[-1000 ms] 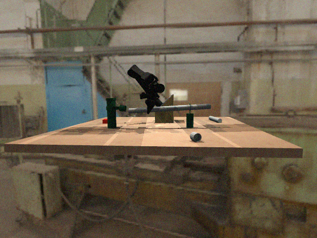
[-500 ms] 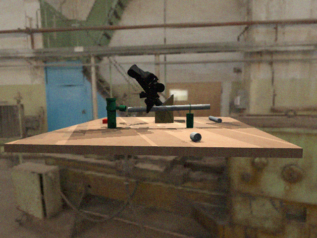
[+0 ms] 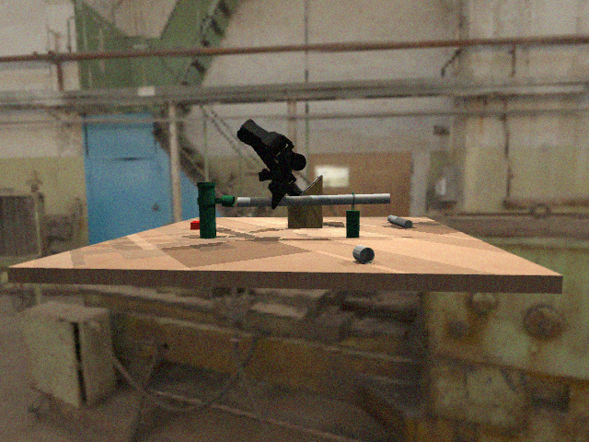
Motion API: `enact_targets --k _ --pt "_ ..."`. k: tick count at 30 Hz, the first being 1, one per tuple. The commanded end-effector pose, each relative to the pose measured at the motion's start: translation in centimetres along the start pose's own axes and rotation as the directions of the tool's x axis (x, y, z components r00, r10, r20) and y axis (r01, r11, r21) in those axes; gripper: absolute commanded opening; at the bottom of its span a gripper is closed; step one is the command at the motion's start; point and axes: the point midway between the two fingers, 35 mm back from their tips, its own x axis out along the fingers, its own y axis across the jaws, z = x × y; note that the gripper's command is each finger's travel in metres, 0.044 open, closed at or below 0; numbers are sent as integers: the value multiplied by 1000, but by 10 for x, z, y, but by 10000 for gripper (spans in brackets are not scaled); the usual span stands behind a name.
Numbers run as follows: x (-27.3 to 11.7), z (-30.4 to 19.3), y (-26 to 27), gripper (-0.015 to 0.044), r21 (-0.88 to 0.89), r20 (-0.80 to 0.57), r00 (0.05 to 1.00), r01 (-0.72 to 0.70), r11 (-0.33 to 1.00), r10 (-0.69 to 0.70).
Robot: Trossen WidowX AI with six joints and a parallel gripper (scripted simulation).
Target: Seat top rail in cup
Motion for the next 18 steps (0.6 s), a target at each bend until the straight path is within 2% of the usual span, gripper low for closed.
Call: enact_targets --k 1,18 --pt "-7 1 5 0 7 -2 1000 -13 1000 13" --pt "1 17 3 0 -1 1 1000 -2 1000 2"
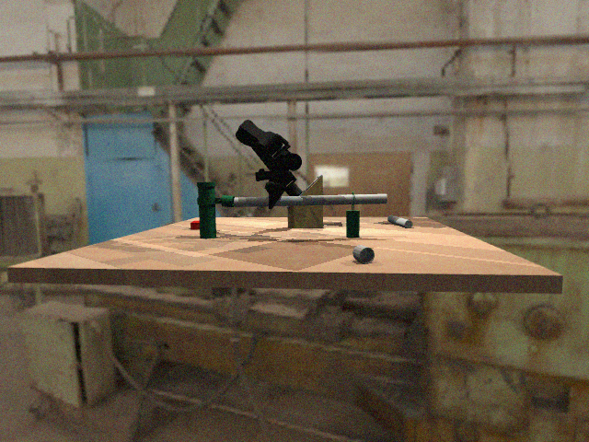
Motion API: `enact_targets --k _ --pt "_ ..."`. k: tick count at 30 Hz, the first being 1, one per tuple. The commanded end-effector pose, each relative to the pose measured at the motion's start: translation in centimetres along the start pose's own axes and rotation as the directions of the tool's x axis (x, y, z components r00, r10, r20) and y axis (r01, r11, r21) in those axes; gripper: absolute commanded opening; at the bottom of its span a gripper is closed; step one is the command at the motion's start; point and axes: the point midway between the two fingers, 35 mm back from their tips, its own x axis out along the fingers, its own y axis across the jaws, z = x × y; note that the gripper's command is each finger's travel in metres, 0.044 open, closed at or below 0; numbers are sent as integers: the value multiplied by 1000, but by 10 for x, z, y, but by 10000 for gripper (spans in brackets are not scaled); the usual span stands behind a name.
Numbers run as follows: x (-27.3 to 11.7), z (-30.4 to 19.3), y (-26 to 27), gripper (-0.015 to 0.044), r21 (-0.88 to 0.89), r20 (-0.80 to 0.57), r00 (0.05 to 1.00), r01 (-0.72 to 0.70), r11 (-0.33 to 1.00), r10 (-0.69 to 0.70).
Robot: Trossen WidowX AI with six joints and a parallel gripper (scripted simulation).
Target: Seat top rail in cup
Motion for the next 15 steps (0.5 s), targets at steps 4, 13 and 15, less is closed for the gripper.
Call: enact_targets --k 4,13,15 --pt "2 11 0 0 2 9 1000 -10 1000 10" --pt "4 7 -1 0 1 -1 1000 3 1000 -3" --pt "4 7 -1 0 1 -1 1000 3 1000 -3"
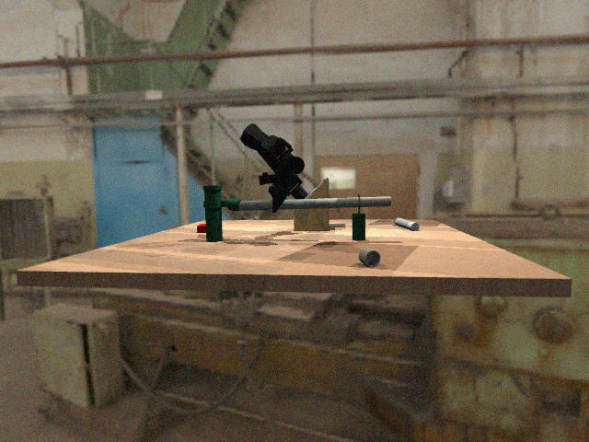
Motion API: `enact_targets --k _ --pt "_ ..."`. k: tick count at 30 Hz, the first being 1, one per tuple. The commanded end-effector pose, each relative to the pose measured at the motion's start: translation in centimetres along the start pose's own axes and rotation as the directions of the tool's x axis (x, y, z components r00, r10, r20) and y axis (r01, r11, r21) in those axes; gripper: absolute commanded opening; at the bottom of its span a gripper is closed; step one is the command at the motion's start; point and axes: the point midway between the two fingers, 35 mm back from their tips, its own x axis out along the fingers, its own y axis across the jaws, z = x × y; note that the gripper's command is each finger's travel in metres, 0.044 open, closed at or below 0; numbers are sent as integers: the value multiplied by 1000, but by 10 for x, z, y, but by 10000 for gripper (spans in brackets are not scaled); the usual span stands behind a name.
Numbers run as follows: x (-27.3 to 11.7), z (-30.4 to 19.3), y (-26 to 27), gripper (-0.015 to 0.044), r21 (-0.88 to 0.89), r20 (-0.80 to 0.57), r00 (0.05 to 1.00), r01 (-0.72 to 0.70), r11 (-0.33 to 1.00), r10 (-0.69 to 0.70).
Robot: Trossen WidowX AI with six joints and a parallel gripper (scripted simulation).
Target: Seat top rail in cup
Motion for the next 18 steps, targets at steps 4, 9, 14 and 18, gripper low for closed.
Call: enact_targets --k 4,9,14,18 --pt "0 0 0 0 1 1 1000 0 1000 0" --pt "-1 0 0 0 2 3 1000 0 1000 0" --pt "-2 0 0 0 2 6 1000 0 1000 0" --pt "-3 0 0 0 2 8 1000 0 1000 0"
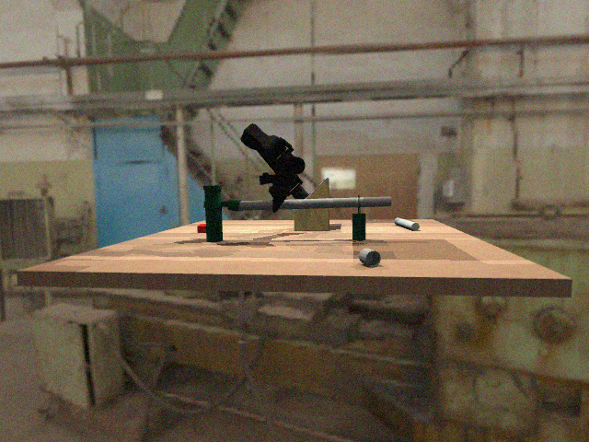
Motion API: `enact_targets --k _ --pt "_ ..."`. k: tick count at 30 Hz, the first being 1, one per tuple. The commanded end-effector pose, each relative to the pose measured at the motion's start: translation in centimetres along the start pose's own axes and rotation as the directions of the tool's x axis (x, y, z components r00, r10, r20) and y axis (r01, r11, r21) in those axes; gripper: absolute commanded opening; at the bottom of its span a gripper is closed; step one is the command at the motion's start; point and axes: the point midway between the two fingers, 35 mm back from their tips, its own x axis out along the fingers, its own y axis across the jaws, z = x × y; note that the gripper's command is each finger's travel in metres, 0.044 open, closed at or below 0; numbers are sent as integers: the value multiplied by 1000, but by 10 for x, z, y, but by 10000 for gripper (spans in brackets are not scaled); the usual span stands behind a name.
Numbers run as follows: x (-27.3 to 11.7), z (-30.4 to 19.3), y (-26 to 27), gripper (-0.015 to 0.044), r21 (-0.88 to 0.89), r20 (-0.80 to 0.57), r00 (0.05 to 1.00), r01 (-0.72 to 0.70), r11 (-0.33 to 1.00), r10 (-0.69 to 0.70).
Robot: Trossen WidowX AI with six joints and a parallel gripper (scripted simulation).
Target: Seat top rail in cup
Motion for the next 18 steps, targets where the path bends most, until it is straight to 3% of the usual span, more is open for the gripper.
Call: enact_targets --k 1,18 --pt "-3 1 0 0 2 6 1000 -5 1000 5" --pt "-5 1 0 0 2 11 1000 -5 1000 5"
